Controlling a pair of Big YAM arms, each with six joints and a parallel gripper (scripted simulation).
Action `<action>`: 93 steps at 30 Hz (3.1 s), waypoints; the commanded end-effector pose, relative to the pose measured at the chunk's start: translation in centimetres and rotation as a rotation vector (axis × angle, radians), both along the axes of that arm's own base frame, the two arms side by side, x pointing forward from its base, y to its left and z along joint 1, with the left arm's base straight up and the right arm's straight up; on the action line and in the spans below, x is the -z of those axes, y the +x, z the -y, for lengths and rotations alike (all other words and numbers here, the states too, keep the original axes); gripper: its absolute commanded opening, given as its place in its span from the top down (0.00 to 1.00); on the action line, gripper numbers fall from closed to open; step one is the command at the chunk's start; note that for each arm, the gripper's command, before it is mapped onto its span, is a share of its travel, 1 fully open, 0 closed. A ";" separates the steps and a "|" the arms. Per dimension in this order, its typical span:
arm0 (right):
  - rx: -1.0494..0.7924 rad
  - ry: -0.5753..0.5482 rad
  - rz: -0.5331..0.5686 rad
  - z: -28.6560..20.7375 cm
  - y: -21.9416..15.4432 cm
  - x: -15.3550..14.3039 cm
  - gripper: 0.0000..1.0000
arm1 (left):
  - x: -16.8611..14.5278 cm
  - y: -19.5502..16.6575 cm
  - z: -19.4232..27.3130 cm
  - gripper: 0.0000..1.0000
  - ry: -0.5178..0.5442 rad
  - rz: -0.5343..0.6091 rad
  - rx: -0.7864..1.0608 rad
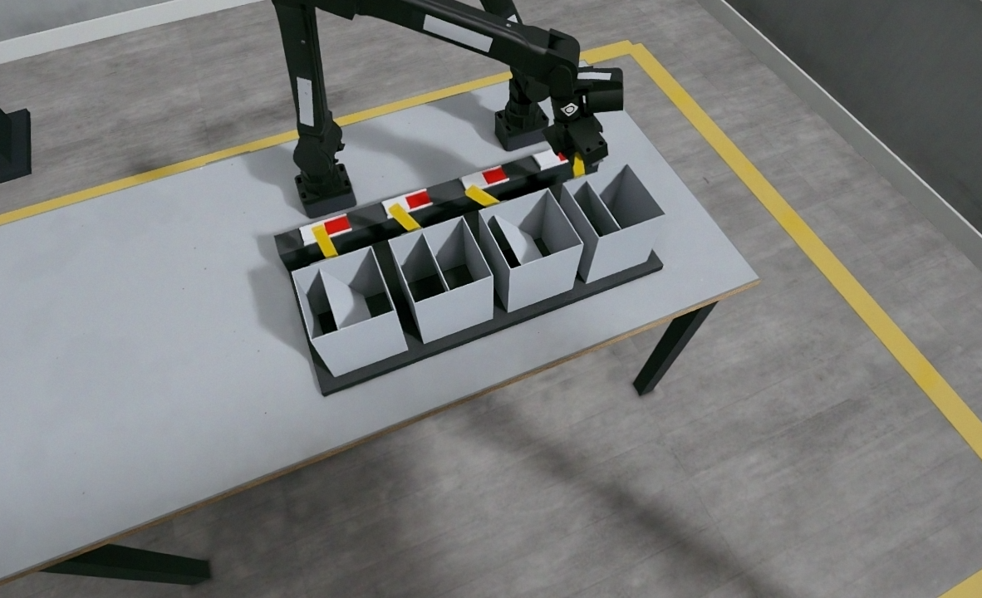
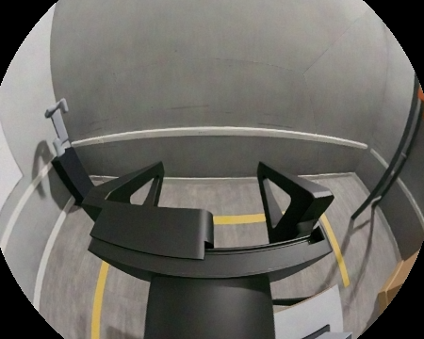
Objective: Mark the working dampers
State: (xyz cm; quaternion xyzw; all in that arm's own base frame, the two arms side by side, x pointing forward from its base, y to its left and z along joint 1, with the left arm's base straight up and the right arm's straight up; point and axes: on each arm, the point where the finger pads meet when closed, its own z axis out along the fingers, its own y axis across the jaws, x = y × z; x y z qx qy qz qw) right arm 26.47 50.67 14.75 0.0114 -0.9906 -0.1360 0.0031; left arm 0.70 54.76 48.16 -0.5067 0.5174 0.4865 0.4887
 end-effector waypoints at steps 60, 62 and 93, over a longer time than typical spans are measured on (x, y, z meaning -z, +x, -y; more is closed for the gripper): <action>-0.001 0.223 0.024 1.5 0.7 -1.0 0.83 | -1.9 -0.4 0.3 0.00 0.049 0.009 -0.009; 0.000 0.231 0.024 1.6 0.7 -0.9 0.83 | -1.9 -0.4 0.3 0.00 0.049 0.009 -0.009; 0.010 0.407 0.009 3.0 0.5 0.5 0.83 | -1.9 -0.4 0.3 0.00 0.049 0.009 -0.009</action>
